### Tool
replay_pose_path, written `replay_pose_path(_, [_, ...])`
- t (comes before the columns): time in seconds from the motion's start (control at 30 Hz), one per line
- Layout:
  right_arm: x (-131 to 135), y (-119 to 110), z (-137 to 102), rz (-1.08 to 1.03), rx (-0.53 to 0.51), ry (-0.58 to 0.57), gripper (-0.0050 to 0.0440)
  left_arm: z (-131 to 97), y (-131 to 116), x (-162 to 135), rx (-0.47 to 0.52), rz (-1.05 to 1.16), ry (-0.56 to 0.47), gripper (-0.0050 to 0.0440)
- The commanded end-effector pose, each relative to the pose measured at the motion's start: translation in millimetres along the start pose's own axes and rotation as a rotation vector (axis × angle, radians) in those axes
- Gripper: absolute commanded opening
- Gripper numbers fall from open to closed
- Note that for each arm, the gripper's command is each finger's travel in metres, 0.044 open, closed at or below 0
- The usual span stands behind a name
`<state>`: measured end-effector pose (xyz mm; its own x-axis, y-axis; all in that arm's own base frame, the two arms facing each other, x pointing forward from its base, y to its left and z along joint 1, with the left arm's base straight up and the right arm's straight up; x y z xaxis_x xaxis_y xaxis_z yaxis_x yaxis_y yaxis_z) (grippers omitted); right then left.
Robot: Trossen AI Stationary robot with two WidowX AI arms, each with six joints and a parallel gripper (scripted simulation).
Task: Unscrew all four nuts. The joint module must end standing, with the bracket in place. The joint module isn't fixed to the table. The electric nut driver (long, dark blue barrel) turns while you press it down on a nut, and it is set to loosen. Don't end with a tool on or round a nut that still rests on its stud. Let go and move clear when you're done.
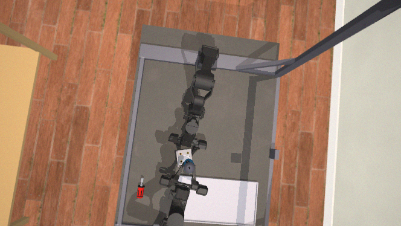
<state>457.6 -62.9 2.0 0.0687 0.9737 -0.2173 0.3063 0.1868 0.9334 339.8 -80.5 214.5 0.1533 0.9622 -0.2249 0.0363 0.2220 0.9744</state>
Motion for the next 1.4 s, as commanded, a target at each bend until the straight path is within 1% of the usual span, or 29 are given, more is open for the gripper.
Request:
replay_pose_path(0.0, [-3.7, 15.6, 0.8, 0.002, -0.039, -0.009, 0.0240, -2.7, 54.4, -13.7, -0.088, -0.014, -0.020, 0.0161])
replay_pose_path(0.03, [-3.7, 15.6, 0.8, 0.002, -0.039, -0.009, 0.0240, -3.7, 59.1, -14.8, -0.088, -0.014, -0.020, 0.0161])
replay_pose_path(0.1, [-3.7, 15.6, 0.8, 0.002, -0.039, -0.009, 0.0240, -3.7, 59.1, -14.8, -0.088, -0.014, -0.020, 0.0161])
replay_pose_path(0.23, [-3.7, 15.6, 0.8, 0.002, -0.039, -0.009, 0.0240, -4.8, 71.5, -17.9, -0.088, -0.014, -0.020, 0.0161])
replay_pose_path(0.67, [-3.7, 15.6, 0.8, 0.002, -0.039, -0.009, 0.0240, -3.8, 71.8, -18.3, -0.095, -0.015, -0.022, 0.0161])
replay_pose_path(0.7, [-3.7, 15.6, 0.8, 0.002, -0.039, -0.009, 0.0240, -4.5, 66.2, -16.4, -0.081, -0.011, -0.019, 0.0161])
replay_pose_path(0.73, [-3.7, 15.6, 0.8, 0.002, -0.039, -0.009, 0.0240, -4.5, 66.2, -16.4, -0.081, -0.011, -0.019, 0.0161])
replay_pose_path(0.77, [-3.7, 15.6, 0.8, 0.002, -0.039, -0.009, 0.0240, -3.7, 71.7, -18.0, -0.095, -0.015, -0.022, 0.0161])
replay_pose_path(0.8, [-3.7, 15.6, 0.8, 0.002, -0.039, -0.009, 0.0240, -4.4, 66.1, -16.0, -0.083, -0.013, -0.020, 0.0161])
replay_pose_path(0.93, [-3.7, 15.6, 0.8, 0.002, -0.039, -0.009, 0.0240, -3.1, 62.3, -10.9, -0.083, -0.014, -0.020, 0.0161])
replay_pose_path(1.0, [-3.7, 15.6, 0.8, 0.002, -0.039, -0.009, 0.0240, -1.8, 51.4, -5.9, -0.062, -0.013, -0.015, 0.0161])
replay_pose_path(1.07, [-3.7, 15.6, 0.8, 0.002, -0.039, -0.009, 0.0240, -0.6, 46.8, -0.6, -0.062, -0.012, -0.015, 0.0161])
replay_pose_path(1.17, [-3.7, 15.6, 0.8, 0.002, -0.039, -0.009, 0.0240, 0.6, 42.6, 4.1, -0.062, -0.012, -0.015, 0.0161])
replay_pose_path(1.27, [-3.7, 15.6, 0.8, 0.002, -0.039, -0.009, 0.0240, 2.3, 45.9, 4.9, -0.074, -0.012, -0.018, 0.0161])
replay_pose_path(1.3, [-3.7, 15.6, 0.8, 0.002, -0.039, -0.009, 0.0240, 1.9, 38.6, 9.1, -0.063, -0.012, -0.016, 0.0161])
replay_pose_path(1.37, [-3.7, 15.6, 0.8, 0.002, -0.039, -0.009, 0.0240, 3.5, 31.8, 16.4, -0.062, -0.013, -0.015, 0.0161])
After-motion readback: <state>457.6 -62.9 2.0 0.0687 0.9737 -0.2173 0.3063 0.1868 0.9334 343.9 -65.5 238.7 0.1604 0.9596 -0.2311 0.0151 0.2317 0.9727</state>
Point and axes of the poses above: on each arm, the point midway between the two fingers, 35 mm back from their tips, its own z axis out along the fingers, its own x axis across the jaws, y = z × x, the point moved 3 cm from there along -z, back along the fingers, and after that the axes turned 13 degrees about -z, right-handed, at the moved point
